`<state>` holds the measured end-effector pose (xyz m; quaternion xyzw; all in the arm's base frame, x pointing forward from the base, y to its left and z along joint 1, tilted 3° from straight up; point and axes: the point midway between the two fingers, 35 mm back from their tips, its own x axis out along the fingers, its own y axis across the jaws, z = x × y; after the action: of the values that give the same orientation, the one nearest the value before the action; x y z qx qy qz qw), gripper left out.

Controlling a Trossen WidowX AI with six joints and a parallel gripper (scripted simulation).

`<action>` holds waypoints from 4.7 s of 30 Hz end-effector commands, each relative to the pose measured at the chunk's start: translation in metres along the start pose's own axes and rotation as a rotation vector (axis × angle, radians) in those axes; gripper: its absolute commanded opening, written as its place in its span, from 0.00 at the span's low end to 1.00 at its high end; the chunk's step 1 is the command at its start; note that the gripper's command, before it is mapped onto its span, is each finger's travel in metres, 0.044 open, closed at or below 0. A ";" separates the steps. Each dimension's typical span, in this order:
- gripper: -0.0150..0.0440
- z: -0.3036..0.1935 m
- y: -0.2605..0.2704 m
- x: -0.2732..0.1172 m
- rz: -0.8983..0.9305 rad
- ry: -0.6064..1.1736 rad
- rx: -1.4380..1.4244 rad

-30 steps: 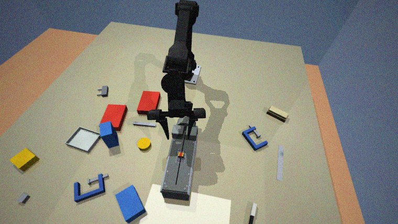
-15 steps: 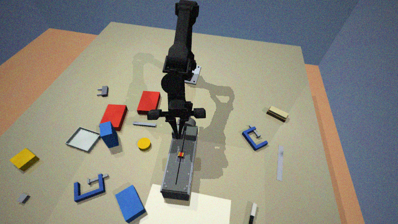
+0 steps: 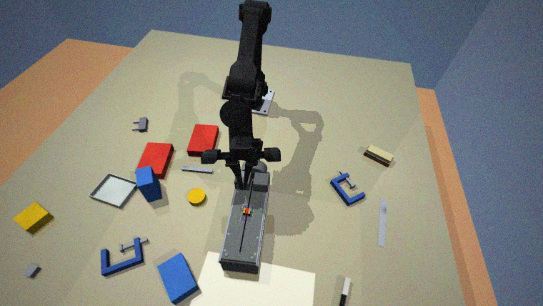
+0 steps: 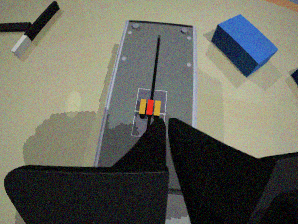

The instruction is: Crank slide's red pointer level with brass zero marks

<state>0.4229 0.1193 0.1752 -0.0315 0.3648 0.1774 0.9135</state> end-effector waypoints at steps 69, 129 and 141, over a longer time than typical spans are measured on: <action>1.00 0.000 0.000 0.000 0.000 0.000 0.000; 0.69 0.000 0.000 0.000 0.001 0.000 0.000; 0.25 0.000 0.000 0.000 0.001 0.000 0.000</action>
<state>0.4229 0.1195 0.1752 -0.0311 0.3648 0.1779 0.9134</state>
